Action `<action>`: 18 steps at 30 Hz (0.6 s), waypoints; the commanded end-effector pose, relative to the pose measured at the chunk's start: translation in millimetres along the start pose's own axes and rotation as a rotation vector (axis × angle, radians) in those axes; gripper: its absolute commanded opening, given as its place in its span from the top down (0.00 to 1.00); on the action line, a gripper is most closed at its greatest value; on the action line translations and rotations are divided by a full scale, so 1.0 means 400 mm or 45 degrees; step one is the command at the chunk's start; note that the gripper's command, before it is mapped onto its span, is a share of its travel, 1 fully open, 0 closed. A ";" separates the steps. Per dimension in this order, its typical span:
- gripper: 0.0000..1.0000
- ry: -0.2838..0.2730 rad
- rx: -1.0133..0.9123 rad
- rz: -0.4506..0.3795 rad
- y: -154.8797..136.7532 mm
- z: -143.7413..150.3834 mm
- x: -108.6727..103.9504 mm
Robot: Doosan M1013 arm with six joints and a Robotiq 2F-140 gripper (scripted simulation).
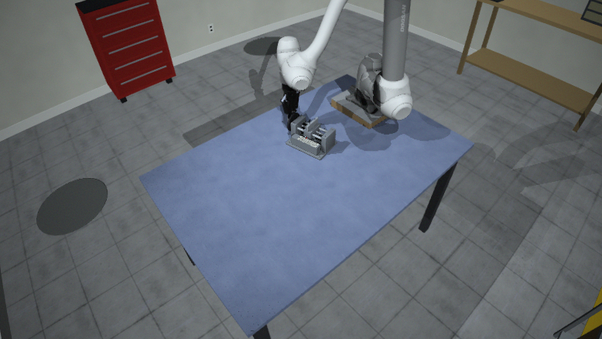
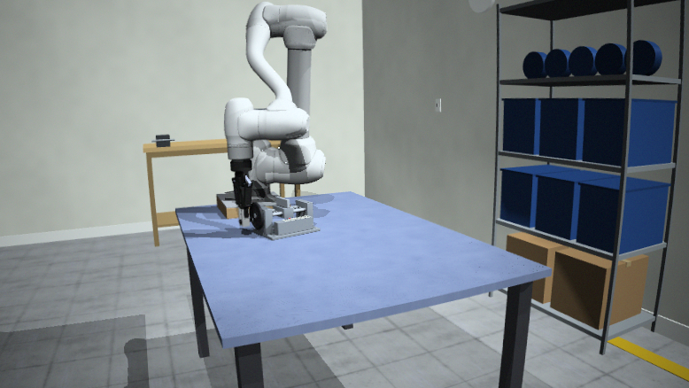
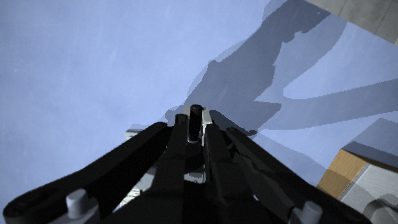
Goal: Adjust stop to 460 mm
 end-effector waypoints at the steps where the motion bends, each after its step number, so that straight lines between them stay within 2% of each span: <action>1: 0.96 0.001 0.001 0.000 0.002 -0.009 0.011; 18: 0.96 0.001 0.001 0.000 0.020 -0.080 0.035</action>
Point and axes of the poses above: the point where the finger pads meet when closed, its own x axis out along the fingers, its own z axis across the jaws, y = z × x, the point moved 2 cm from there along -x, back along the fingers, and after that the axes turned 14 degrees about -x, right-handed, at the moved point
